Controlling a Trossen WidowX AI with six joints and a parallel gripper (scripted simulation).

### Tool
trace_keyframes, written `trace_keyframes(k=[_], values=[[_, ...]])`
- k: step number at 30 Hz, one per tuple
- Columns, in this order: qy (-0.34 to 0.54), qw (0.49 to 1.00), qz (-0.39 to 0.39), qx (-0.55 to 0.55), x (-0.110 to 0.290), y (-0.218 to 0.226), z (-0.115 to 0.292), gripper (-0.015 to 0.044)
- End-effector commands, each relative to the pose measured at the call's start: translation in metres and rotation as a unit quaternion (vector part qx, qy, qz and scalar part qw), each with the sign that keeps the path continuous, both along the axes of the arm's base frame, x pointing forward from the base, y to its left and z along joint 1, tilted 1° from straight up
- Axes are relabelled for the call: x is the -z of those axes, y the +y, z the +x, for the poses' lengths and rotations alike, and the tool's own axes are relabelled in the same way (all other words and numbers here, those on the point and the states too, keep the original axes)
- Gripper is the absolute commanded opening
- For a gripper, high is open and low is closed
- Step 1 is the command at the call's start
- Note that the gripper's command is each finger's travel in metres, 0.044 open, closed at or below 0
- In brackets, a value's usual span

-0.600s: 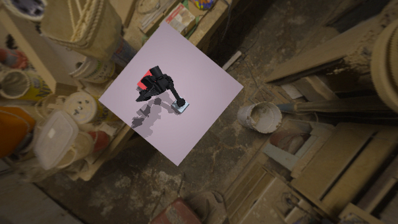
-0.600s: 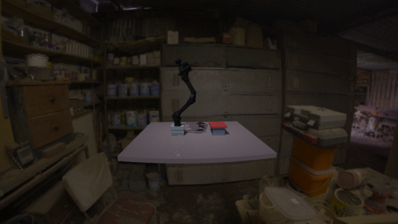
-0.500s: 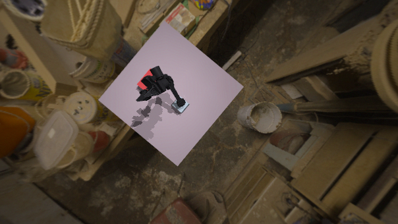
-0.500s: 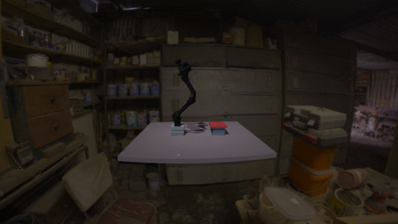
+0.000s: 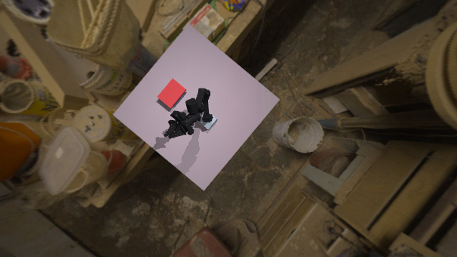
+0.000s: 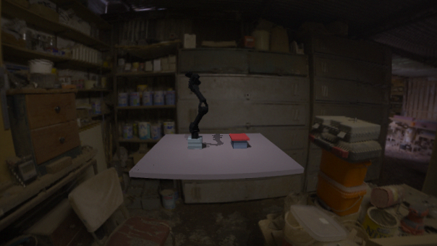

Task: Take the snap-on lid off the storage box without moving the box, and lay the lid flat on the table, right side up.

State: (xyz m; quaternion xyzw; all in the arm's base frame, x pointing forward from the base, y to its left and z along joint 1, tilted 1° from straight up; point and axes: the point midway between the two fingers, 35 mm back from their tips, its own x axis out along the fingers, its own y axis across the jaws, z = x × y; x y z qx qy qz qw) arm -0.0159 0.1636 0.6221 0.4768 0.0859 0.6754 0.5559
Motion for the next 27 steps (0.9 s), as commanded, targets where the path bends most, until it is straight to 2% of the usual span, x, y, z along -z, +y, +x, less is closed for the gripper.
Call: trace_keyframes(k=[1,6,12,15,20,27], values=[[0.005,0.999,-0.035,0.036,0.026,0.029,0.005,0.0235],[0.021,0.994,-0.072,0.076,0.056,0.058,0.02,0.0235],[0.071,0.977,-0.136,0.149,0.115,0.098,0.066,0.0235],[0.086,0.97,-0.15,0.169,0.13,0.104,0.081,0.0235],[0.145,0.94,-0.192,0.24,0.182,0.112,0.137,0.0235],[0.233,0.893,-0.225,0.313,0.247,0.1,0.201,0.0235]])
